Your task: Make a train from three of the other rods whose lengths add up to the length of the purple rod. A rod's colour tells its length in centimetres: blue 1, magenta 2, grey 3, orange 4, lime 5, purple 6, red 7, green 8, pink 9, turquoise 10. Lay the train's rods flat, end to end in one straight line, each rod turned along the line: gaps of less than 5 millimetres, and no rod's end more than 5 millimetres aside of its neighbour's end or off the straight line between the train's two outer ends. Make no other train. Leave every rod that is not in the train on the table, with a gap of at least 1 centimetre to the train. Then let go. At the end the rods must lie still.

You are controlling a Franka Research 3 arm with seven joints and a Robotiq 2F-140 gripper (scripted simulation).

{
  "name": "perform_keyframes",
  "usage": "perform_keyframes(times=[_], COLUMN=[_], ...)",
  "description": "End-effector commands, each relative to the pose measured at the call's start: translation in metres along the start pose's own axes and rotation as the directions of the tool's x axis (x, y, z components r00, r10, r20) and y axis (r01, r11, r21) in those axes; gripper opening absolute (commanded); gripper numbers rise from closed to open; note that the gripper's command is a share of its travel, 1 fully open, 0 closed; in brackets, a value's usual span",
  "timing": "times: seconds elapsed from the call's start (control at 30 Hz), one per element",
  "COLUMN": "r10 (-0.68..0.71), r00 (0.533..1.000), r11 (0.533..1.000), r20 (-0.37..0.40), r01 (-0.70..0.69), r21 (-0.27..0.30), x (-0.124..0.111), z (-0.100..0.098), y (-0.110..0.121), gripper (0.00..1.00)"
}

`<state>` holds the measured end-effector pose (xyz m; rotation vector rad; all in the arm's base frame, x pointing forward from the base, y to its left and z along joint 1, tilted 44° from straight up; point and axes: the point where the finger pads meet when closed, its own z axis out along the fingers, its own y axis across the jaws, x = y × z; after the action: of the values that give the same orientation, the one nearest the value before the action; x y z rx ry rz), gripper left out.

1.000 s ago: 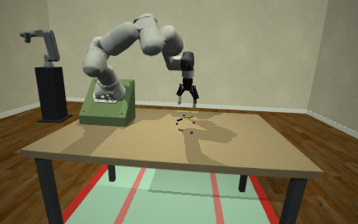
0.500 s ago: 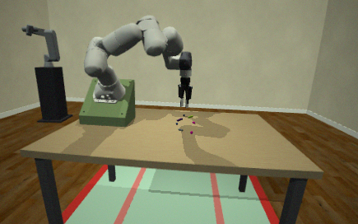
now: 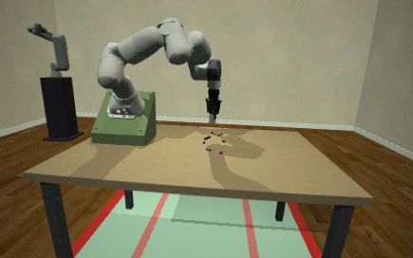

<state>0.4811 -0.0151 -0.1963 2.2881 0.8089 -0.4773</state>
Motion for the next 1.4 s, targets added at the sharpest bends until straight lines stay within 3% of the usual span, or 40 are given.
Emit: perform_keyframes(times=[0.0, 0.87, 1.37], r10=[0.011, 0.011, 0.011], r00=[1.0, 1.0, 1.0], r11=[1.0, 1.0, 1.0], r20=[0.003, 0.003, 0.003], r01=[-0.011, -0.011, -0.011], r21=[-0.002, -0.002, -0.002], x=[-0.001, -0.001, 0.0], z=[0.0, 0.006, 0.028], y=[0.001, 0.001, 0.002], gripper=[0.15, 0.15, 0.15])
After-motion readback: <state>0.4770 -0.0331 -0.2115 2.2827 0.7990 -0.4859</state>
